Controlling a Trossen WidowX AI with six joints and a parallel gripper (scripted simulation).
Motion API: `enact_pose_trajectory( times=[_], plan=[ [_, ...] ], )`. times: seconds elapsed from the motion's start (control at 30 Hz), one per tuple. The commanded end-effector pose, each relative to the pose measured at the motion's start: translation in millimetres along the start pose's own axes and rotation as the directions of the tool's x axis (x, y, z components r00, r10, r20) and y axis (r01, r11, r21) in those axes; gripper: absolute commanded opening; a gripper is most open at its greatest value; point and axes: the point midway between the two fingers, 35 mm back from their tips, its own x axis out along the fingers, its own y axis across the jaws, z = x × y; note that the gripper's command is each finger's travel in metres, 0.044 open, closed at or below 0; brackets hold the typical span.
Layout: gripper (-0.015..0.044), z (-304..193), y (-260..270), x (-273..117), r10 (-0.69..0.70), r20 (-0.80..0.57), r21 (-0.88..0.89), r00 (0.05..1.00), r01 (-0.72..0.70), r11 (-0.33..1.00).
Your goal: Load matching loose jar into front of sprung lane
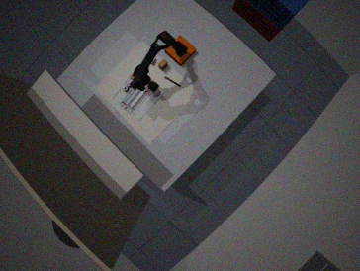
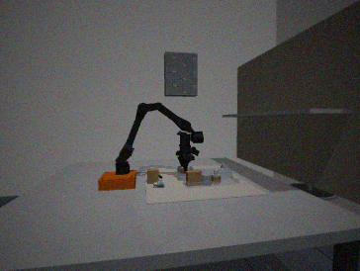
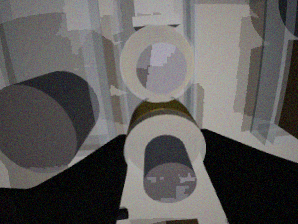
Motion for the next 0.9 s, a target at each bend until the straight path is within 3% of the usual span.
enact_pose_trajectory(
  times=[0.0, 0.87],
  plan=[
    [0.0000, 6.7, 0.0, -1.1, 0.000, 0.027, 0.004, 1.000, 0.000, 1.000],
    [0.0000, 6.6, 0.0, 8.8, 0.000, 0.027, 0.004, 1.000, 0.000, 1.000]
  ],
)
